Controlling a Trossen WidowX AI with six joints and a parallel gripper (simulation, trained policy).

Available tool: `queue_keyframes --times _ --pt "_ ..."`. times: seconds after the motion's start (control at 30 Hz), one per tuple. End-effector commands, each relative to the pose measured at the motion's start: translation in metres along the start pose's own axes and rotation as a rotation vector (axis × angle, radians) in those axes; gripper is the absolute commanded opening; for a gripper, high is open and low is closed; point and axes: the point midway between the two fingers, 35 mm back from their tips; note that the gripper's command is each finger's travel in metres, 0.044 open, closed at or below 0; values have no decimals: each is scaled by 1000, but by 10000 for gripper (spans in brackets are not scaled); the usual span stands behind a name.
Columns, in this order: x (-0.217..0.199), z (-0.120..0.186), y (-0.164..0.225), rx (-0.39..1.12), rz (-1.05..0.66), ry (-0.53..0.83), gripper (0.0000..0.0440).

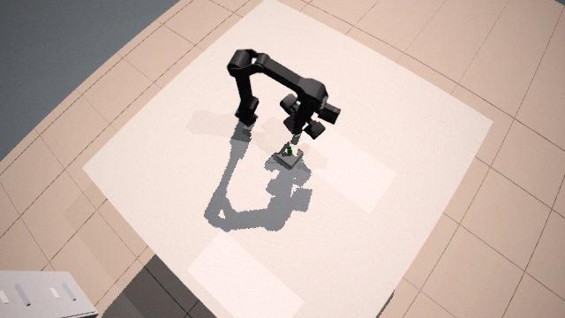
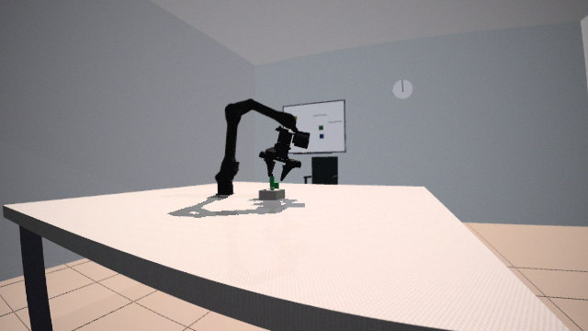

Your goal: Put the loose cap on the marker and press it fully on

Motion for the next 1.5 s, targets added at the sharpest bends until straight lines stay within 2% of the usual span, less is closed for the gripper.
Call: queue_keyframes --times 0.0,0.5,0.67,0.77,0.9,1.47 --pt "-1 -9 1 -2 18 11 297" --pt "1 -42 4 -19 86 1 267" --pt "2 -48 4 -25 107 -14 242" --pt "2 -49 4 -27 117 -25 202" --pt "2 -44 4 -25 124 -50 98" --pt "23 14 -1 49 79 -196 106"
Point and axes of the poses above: the point midway between the two fingers, 35 mm back from their tips, its own z axis back along the fingers, its own x axis across the jaws, y = z × x, and after that the axes turned 8 degrees about -z, right-handed
